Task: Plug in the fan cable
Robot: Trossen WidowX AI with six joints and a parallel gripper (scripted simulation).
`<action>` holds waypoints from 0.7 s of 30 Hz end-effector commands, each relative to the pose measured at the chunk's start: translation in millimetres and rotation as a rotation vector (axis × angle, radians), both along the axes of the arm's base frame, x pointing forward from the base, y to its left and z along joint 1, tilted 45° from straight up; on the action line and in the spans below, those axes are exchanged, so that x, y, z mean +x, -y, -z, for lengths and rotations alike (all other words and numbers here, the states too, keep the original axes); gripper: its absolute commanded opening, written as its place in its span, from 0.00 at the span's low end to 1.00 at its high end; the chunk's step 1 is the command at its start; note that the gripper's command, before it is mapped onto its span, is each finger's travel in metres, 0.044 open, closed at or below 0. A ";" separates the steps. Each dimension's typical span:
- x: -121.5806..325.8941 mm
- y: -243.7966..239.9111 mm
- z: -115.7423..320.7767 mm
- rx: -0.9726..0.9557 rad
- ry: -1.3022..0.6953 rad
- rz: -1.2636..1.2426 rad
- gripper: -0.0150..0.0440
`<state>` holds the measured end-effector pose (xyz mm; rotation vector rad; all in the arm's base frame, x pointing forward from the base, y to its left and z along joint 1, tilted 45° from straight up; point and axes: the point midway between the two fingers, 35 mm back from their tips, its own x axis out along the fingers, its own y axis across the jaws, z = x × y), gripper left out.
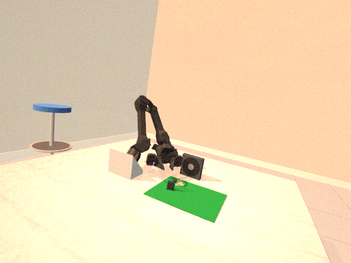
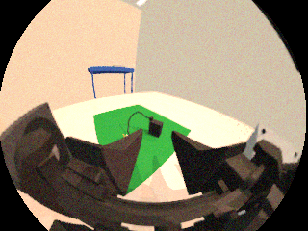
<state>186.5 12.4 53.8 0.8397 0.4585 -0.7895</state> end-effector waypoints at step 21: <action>-18.6 14.1 -9.5 -0.104 -0.198 -0.116 1.00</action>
